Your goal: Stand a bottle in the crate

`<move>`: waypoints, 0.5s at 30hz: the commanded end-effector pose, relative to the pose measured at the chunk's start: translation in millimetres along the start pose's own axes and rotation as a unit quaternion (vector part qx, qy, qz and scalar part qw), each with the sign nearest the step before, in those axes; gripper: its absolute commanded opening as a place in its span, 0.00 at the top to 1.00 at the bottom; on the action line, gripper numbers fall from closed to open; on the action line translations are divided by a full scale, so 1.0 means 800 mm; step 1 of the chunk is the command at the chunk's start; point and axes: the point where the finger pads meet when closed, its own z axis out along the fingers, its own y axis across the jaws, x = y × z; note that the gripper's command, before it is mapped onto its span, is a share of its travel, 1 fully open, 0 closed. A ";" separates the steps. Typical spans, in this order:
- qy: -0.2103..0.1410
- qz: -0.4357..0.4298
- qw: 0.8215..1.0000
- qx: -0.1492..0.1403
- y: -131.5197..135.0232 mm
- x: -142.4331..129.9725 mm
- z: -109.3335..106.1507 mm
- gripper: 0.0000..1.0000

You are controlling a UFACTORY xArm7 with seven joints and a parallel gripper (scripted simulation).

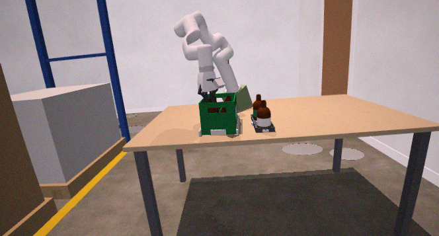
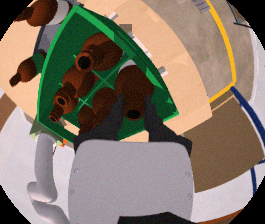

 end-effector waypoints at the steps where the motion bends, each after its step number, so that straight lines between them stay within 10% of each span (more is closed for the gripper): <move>1: 0.001 0.000 1.000 -0.001 0.001 0.001 0.000 1.00; 15: 0.001 0.000 1.000 -0.001 0.001 0.001 0.006 1.00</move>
